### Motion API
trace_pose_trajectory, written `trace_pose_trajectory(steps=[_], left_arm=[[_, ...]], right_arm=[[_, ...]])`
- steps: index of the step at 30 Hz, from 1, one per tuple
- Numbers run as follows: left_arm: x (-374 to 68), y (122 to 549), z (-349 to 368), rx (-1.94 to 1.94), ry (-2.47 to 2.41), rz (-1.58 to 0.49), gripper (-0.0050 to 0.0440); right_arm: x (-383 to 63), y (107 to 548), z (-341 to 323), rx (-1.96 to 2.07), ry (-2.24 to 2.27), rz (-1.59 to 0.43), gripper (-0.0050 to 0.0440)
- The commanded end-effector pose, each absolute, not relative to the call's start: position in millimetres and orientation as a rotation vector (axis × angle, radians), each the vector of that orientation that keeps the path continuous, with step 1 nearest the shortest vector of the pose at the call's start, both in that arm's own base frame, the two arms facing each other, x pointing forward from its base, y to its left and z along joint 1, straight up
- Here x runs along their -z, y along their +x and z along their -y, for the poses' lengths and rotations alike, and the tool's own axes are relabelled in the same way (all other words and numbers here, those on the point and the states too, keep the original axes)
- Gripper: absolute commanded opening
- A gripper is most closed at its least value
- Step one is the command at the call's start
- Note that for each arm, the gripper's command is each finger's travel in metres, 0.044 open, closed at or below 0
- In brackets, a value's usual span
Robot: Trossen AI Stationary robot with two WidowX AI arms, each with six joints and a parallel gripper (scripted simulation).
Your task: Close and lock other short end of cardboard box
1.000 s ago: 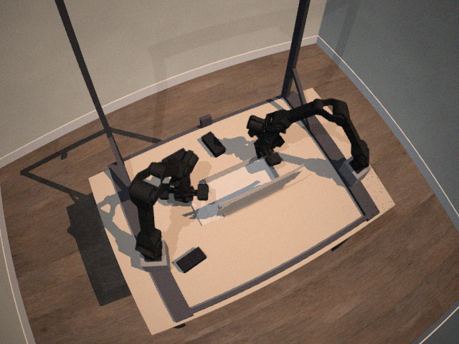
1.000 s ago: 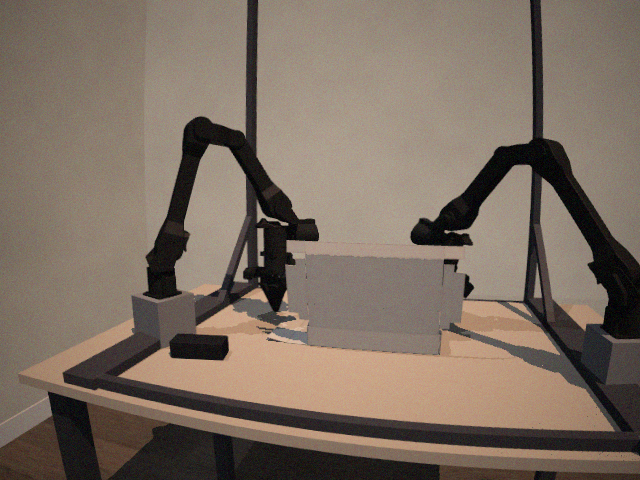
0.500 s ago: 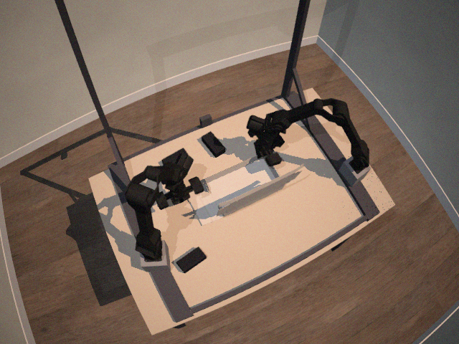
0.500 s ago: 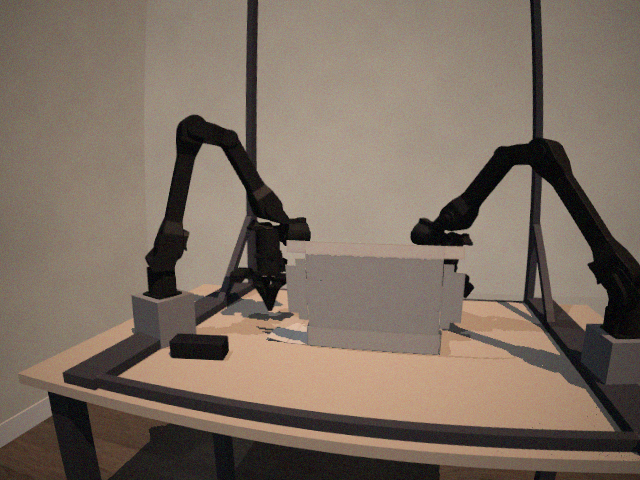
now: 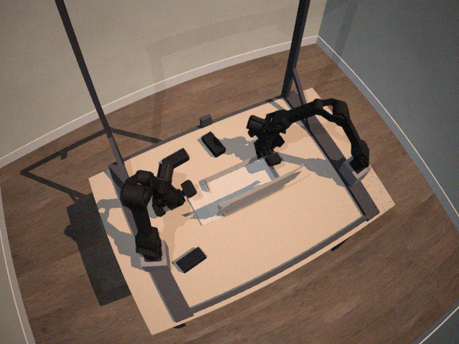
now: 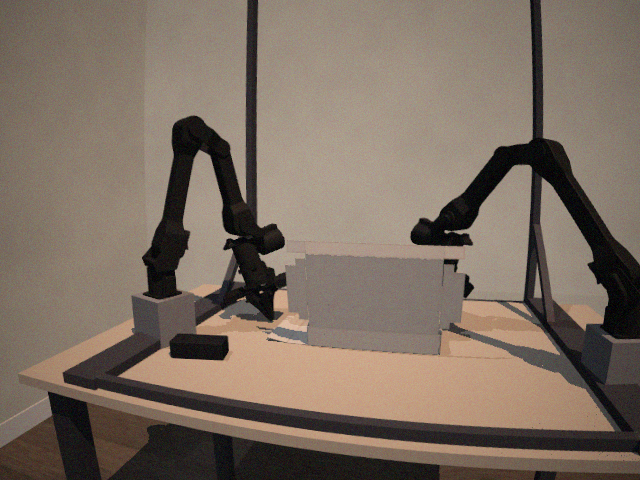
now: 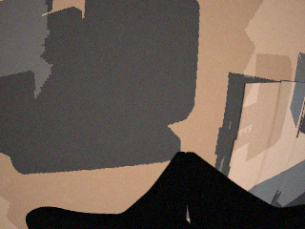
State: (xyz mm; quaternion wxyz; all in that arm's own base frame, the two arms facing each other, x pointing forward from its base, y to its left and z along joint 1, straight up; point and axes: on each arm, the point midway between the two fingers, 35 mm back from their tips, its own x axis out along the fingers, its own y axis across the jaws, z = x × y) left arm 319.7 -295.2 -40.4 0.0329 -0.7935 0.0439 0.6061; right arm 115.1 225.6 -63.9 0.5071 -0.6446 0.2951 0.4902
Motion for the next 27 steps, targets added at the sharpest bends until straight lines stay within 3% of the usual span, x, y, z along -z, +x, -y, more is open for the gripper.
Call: trace_pose_trajectory(steps=[1, 27], left_arm=[[29.8, 323.3, 300.1, -1.850, -2.472, -0.162, 0.0003], [29.8, 323.3, 300.1, -1.850, -2.472, -0.162, 0.0003]], right_arm=[[63.9, 114.0, -226.4, -1.134, -1.545, -0.642, 0.0000], [63.6, 123.8, -230.5, -1.134, -1.545, -0.642, 0.0000]])
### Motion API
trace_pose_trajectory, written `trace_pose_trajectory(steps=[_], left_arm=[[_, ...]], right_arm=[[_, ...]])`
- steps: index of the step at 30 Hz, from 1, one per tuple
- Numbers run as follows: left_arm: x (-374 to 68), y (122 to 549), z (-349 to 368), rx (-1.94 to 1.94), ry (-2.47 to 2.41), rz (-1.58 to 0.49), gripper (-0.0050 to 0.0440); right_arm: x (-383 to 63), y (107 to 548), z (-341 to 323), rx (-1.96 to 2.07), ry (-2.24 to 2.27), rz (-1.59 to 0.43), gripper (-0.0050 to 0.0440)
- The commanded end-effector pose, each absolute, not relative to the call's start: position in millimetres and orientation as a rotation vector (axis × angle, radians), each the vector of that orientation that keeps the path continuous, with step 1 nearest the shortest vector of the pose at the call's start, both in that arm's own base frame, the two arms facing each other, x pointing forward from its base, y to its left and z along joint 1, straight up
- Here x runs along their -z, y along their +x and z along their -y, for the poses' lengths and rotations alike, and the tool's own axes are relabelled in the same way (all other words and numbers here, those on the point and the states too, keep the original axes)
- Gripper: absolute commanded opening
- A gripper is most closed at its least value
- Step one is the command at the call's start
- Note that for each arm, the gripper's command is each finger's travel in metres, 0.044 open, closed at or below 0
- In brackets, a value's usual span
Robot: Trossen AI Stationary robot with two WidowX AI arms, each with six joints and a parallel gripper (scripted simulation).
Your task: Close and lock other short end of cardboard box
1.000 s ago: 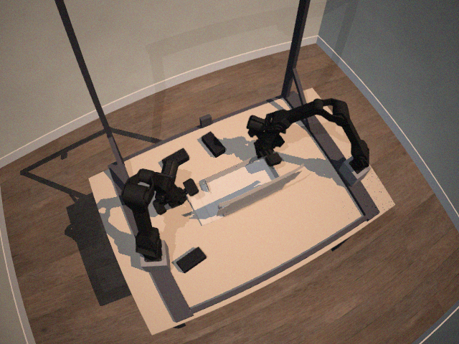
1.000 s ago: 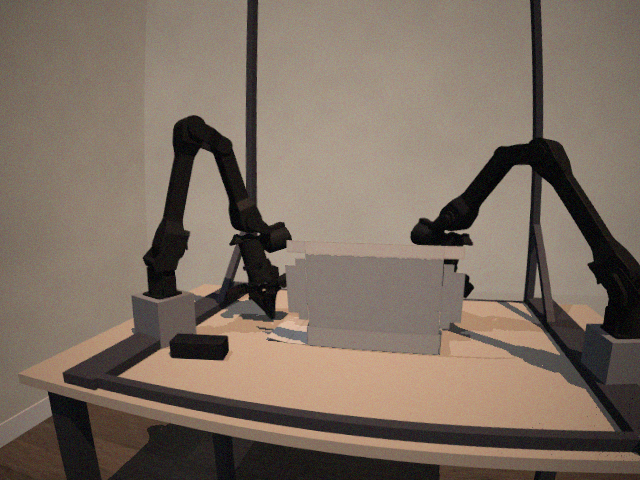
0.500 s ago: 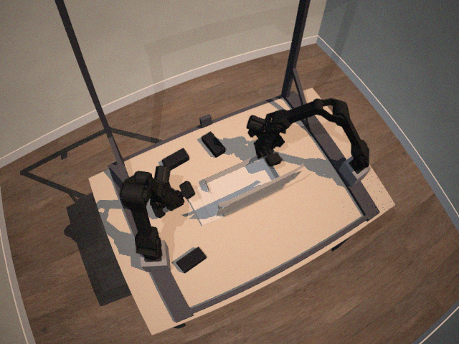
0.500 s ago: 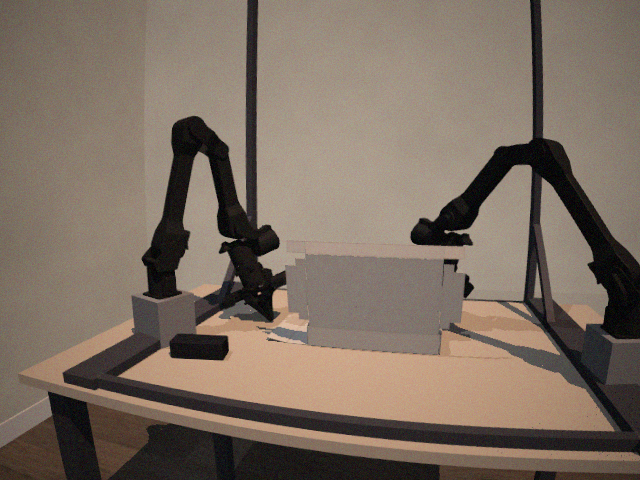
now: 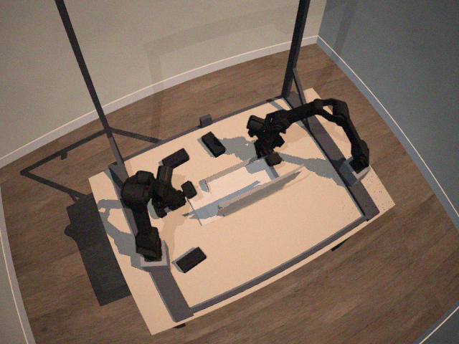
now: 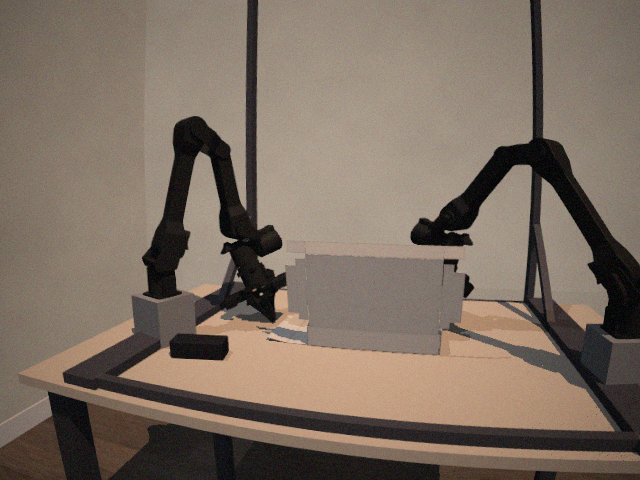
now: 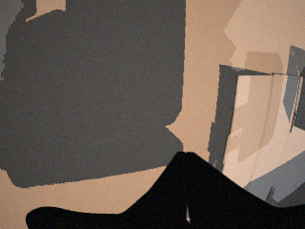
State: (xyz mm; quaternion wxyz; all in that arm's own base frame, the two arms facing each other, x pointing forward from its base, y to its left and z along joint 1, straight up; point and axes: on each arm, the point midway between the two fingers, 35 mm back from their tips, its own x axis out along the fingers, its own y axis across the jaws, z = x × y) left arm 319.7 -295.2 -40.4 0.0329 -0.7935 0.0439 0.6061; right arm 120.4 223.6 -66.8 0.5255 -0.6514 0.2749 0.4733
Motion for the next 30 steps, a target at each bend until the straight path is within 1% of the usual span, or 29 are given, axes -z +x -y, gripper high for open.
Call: trace_pose_trajectory(steps=[1, 13, 30], left_arm=[[29.8, 323.3, 300.1, -1.850, -2.472, -0.162, 0.0003], [29.8, 323.3, 300.1, -1.850, -2.472, -0.162, 0.0003], [29.8, 323.2, 300.2, -1.851, -2.472, -0.163, 0.0003]], right_arm=[[63.6, 125.4, -231.1, -1.134, -1.545, -0.642, 0.0000], [63.1, 144.2, -237.2, -1.132, -1.545, -0.640, 0.0000], [60.3, 146.4, -237.6, -1.133, -1.546, -0.641, 0.0000]])
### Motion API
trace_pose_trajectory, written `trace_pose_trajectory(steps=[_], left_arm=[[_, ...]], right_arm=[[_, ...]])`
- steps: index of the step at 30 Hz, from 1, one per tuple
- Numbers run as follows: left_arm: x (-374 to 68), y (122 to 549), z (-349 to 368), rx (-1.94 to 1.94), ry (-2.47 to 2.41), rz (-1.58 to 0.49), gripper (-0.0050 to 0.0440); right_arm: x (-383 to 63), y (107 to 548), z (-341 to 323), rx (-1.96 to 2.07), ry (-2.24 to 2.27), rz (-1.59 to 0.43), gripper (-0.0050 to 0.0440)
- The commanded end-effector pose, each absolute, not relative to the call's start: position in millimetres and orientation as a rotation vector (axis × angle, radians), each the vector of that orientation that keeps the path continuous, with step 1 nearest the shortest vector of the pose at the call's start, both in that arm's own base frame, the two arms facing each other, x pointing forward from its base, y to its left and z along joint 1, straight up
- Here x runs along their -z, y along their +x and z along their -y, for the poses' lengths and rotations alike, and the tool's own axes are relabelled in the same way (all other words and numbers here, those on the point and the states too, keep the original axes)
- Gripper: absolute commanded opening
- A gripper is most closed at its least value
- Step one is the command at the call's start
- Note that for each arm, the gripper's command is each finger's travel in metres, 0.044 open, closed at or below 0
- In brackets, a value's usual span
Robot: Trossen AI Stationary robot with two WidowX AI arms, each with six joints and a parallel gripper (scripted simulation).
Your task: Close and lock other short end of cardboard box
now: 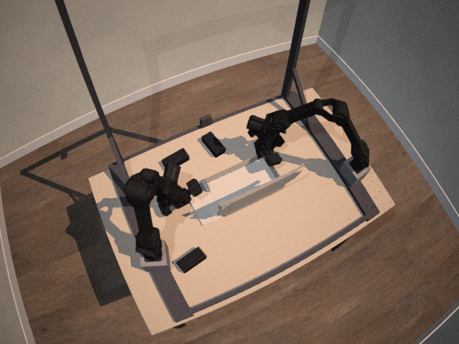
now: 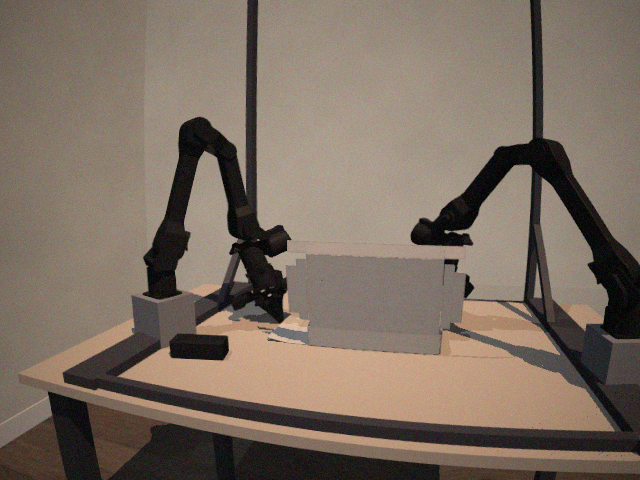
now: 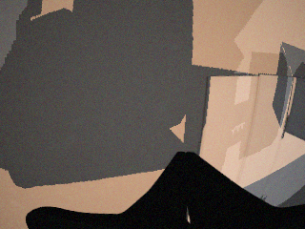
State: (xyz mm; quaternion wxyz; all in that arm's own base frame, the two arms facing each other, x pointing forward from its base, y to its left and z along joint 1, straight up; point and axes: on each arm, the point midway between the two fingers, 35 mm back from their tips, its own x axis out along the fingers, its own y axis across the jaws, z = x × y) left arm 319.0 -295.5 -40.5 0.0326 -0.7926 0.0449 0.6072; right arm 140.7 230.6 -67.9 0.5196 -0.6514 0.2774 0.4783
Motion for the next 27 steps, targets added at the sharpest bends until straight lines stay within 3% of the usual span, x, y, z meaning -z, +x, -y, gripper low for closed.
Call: trace_pose_trajectory(steps=[1, 27], left_arm=[[29.8, 323.2, 300.2, -1.851, -2.472, -0.163, 0.0003], [29.8, 323.1, 300.4, -1.852, -2.472, -0.164, 0.0003]], right_arm=[[59.9, 146.5, -237.5, -1.133, -1.546, -0.641, 0.0000], [47.1, 154.2, -233.7, -1.133, -1.546, -0.640, 0.0000]])
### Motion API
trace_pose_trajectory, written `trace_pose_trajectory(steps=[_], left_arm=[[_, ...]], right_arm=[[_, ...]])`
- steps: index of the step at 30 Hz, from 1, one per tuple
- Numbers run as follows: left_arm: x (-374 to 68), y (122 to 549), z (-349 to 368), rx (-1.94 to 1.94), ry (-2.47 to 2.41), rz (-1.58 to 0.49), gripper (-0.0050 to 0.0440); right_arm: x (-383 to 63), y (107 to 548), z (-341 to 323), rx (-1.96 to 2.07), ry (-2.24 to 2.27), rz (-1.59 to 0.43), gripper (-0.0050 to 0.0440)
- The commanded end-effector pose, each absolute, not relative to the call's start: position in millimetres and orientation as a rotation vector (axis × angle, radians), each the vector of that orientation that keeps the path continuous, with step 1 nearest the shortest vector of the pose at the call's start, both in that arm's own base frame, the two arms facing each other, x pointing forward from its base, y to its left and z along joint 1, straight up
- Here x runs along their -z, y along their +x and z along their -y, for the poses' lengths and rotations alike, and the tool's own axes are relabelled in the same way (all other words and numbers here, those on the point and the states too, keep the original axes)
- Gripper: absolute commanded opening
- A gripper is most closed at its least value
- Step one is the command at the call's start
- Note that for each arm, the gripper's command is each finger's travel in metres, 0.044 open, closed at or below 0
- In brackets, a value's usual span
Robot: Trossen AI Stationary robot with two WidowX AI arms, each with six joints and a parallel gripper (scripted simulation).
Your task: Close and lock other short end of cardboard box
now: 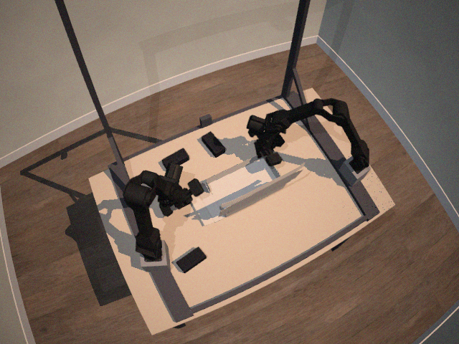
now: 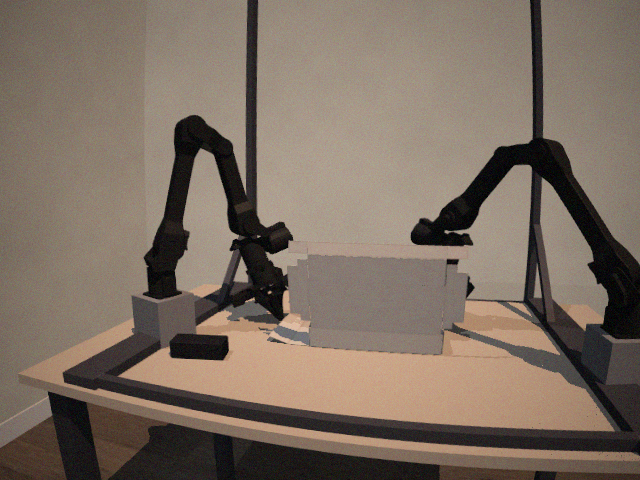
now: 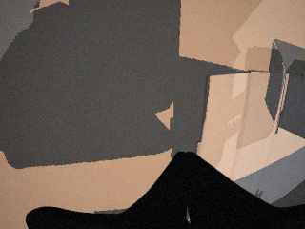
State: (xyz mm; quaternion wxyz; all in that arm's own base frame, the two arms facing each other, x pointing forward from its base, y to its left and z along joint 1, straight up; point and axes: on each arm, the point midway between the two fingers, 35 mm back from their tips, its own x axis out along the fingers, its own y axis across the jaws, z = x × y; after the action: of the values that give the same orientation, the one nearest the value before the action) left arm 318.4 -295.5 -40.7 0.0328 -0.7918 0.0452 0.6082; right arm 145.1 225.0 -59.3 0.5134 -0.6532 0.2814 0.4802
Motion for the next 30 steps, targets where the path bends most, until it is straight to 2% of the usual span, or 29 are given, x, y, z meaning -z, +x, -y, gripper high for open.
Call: trace_pose_trajectory(steps=[1, 30], left_arm=[[29.8, 323.1, 300.4, -1.852, -2.472, -0.164, 0.0003], [29.9, 322.2, 300.9, -1.853, -2.468, -0.167, 0.0003]], right_arm=[[46.2, 154.9, -233.7, -1.133, -1.546, -0.640, 0.0000], [29.7, 185.8, -238.2, -1.135, -1.551, -0.643, 0.0000]])
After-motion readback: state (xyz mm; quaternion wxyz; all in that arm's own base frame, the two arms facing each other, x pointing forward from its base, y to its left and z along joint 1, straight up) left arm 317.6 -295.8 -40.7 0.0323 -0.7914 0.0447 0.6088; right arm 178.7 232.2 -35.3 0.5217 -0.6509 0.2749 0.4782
